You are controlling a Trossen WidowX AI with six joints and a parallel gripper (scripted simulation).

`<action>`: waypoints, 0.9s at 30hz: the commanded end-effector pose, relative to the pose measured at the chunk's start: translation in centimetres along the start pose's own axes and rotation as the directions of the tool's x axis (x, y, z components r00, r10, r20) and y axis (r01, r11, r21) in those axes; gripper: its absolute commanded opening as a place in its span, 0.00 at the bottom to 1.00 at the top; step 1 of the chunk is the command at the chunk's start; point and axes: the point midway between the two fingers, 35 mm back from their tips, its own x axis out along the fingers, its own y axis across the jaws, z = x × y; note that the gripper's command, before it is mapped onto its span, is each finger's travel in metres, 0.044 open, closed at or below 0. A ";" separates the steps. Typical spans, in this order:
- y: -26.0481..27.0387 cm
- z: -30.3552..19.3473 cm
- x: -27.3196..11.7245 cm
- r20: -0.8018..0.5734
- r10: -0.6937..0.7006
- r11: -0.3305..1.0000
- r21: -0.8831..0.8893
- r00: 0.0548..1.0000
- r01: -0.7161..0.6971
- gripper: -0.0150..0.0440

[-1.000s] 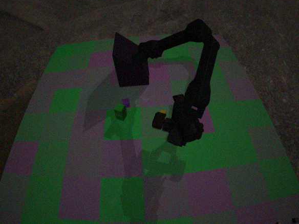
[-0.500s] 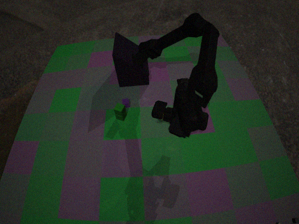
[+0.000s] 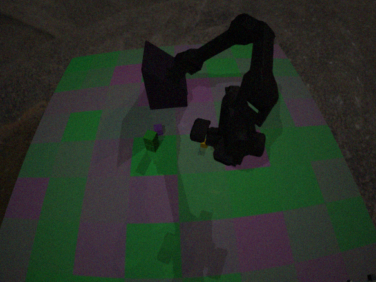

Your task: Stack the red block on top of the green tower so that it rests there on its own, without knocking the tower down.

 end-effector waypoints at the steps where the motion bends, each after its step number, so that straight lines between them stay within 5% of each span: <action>1: -1.9 0.6 -0.3 0.006 -0.007 1.000 0.003 1.000 0.007 0.25; 27: -22.0 -1.0 -0.7 0.009 -0.031 0.999 0.011 0.999 0.031 0.25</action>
